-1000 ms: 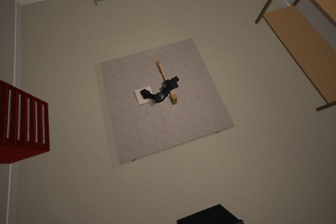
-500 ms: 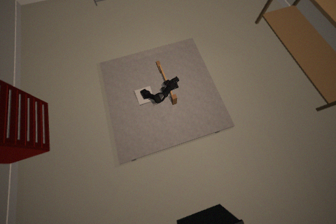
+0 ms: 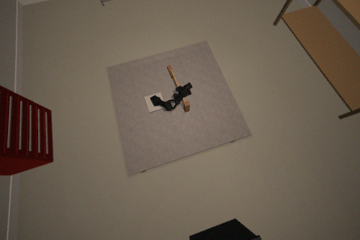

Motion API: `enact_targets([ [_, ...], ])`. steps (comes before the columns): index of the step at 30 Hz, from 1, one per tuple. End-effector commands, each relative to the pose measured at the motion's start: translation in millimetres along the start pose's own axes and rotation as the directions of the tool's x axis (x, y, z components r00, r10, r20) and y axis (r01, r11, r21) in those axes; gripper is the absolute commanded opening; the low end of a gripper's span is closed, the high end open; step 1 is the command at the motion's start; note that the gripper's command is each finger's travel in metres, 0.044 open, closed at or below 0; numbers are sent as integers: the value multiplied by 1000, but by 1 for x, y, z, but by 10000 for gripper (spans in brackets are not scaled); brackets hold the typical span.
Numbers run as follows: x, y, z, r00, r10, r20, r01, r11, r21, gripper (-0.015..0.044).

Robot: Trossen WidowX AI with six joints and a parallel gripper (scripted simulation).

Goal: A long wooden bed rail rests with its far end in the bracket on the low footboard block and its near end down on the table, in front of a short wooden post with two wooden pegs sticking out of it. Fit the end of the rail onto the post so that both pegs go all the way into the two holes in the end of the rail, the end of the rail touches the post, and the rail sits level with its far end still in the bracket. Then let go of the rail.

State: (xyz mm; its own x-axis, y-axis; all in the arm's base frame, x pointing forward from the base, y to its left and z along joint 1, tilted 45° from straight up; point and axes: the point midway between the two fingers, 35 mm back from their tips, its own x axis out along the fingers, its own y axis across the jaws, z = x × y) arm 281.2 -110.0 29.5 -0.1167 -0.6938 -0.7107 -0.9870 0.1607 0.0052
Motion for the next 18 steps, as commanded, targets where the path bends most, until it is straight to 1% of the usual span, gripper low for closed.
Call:
enact_targets([
  [1,-1,-1,-2,1000,-4,0,4,1000,-2,0],
  [18,-1,-1,-7,1000,-4,0,4,1000,-2,0],
])
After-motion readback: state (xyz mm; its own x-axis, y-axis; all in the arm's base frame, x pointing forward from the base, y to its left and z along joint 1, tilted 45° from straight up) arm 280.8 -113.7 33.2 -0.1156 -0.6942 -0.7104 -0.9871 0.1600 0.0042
